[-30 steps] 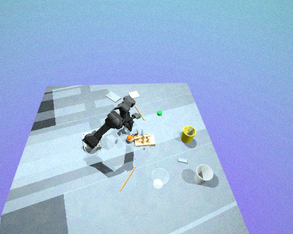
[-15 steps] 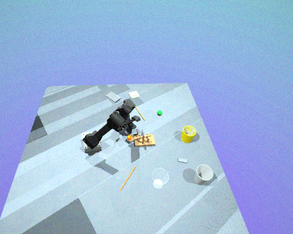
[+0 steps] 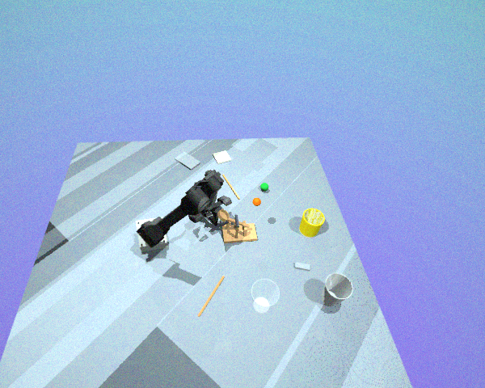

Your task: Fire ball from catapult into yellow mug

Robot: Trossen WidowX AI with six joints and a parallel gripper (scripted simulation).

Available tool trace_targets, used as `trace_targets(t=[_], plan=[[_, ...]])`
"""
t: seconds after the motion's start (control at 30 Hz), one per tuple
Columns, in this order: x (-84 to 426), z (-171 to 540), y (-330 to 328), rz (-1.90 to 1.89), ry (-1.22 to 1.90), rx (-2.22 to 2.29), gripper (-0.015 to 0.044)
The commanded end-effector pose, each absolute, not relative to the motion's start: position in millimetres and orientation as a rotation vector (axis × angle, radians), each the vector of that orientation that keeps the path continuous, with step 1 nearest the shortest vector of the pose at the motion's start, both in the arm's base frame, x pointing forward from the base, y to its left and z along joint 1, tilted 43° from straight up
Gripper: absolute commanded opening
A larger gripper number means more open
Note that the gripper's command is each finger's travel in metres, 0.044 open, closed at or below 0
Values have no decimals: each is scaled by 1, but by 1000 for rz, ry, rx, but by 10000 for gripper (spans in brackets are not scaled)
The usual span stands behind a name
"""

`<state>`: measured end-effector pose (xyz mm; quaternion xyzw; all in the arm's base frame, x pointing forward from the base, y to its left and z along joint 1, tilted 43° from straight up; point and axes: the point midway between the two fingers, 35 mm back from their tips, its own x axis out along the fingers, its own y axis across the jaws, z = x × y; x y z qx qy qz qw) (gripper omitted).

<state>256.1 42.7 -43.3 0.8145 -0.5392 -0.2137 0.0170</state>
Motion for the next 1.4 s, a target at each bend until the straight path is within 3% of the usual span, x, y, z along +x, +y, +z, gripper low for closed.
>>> trace_targets(t=[0.0,0.23,0.4,0.97,1.37], plan=[[260,-38,70,-683,-1660,2544,0],[247,-1,157,-695,-1641,2551,0],[244,4,165,-692,-1641,2551,0],[311,5,179,-642,-2019,2919,440],[366,31,197,-513,-2369,3182,440]])
